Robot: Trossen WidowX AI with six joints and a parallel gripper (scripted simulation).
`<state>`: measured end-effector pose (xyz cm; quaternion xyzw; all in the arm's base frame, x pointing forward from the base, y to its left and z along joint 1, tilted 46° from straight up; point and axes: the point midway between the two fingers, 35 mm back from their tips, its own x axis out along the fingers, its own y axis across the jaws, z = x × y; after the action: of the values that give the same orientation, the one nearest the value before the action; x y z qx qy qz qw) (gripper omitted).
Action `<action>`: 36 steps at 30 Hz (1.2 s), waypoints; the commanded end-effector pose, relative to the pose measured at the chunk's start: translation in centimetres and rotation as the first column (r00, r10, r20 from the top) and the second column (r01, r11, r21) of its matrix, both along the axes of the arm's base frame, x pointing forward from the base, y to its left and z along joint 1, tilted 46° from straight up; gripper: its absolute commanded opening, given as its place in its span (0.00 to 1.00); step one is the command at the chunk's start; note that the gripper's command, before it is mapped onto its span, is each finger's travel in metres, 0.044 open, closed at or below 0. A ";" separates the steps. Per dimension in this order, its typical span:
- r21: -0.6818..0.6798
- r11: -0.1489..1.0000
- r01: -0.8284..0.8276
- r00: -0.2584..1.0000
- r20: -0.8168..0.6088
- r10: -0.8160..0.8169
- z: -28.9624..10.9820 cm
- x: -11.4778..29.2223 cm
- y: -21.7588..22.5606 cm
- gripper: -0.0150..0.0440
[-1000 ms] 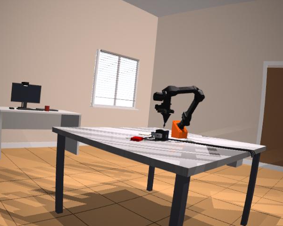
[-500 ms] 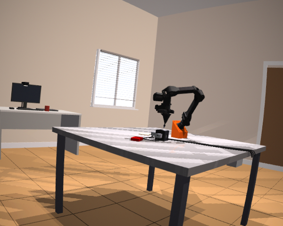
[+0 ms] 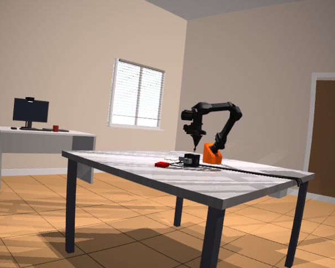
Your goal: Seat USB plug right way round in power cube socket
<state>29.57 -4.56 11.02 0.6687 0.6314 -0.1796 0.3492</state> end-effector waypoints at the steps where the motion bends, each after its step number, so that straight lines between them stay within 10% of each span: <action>1: 0.006 1.000 0.001 1.000 -0.001 -0.001 0.0 0.0 0.1 0.25; 36: 0.029 1.000 0.000 1.000 -0.005 0.000 -0.2 0.1 0.5 0.25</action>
<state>29.61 -4.09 10.90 0.6720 0.6346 -0.1732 0.3403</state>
